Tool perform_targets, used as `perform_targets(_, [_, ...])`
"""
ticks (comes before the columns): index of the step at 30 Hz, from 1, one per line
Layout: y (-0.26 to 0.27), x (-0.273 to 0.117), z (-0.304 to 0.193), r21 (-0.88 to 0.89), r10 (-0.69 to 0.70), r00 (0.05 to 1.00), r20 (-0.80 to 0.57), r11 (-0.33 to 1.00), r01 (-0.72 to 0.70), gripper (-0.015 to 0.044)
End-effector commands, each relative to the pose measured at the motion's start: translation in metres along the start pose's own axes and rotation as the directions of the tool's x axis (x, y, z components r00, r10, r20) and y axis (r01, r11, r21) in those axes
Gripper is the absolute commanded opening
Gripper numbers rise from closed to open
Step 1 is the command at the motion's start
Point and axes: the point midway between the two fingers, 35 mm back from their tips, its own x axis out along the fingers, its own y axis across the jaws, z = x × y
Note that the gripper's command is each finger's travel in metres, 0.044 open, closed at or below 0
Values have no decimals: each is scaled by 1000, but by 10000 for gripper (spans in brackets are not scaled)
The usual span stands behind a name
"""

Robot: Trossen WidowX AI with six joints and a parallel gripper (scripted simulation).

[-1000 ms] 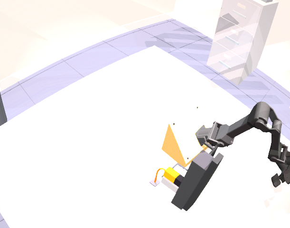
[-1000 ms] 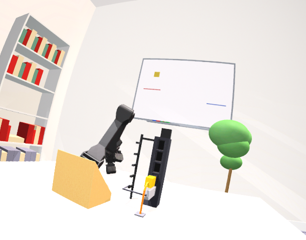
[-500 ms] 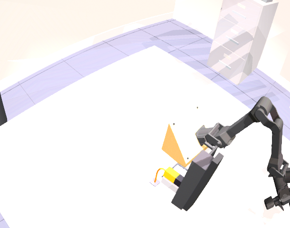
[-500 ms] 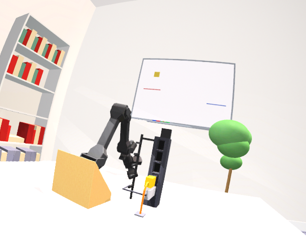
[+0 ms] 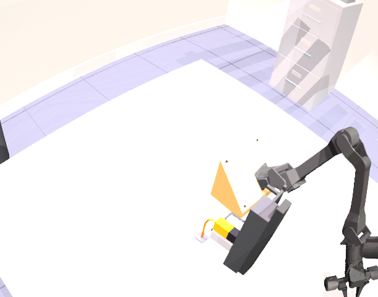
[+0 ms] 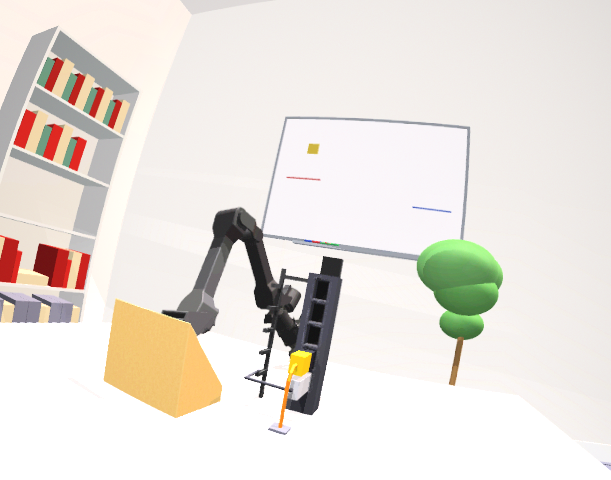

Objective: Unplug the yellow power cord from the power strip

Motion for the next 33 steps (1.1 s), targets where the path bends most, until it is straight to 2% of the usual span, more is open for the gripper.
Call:
perform_targets(1, [-30, 3, 28, -8, -88, 995, 49, 996, 88, 160])
perform_targets(17, [-131, -21, 131, 27, -365, 905, 218, 929, 368, 160])
perform_targets(33, [-221, -99, 223, 147, -596, 724, 347, 797, 586, 160])
